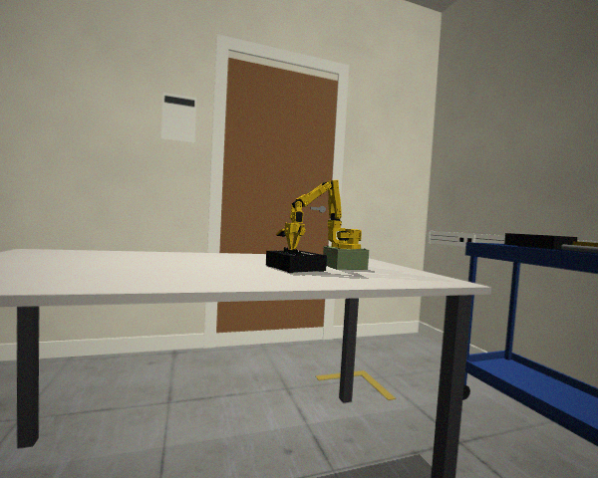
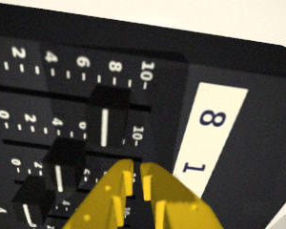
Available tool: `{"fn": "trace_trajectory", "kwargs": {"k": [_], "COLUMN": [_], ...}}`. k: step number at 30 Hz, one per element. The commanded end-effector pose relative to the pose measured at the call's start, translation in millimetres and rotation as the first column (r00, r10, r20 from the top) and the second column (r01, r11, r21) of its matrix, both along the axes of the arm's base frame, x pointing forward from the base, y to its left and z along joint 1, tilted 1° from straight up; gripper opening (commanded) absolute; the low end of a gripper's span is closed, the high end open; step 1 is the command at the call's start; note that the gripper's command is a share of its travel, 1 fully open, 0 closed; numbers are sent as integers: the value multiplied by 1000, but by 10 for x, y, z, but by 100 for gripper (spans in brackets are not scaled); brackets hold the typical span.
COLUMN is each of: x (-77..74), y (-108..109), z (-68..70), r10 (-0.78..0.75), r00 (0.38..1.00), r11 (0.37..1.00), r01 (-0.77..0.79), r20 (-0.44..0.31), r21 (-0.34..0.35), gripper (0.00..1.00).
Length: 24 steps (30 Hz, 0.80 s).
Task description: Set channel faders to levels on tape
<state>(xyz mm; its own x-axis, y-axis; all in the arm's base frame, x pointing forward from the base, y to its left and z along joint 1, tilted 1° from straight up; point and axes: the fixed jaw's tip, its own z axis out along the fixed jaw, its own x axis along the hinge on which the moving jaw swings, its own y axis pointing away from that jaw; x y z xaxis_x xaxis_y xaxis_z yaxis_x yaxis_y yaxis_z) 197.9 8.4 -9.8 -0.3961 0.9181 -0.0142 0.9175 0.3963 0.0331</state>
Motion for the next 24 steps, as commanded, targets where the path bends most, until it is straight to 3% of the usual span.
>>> {"fn": "trace_trajectory", "kwargs": {"k": [1, 24], "x": [-48, -2], "y": [20, 30], "z": [-50, -40], "r10": [0, 4], "r00": [1000, 1000], "r11": [1000, 1000], "r01": [0, -4], "r20": [-24, -24], "r21": [0, 0], "gripper": [0, 0]}}
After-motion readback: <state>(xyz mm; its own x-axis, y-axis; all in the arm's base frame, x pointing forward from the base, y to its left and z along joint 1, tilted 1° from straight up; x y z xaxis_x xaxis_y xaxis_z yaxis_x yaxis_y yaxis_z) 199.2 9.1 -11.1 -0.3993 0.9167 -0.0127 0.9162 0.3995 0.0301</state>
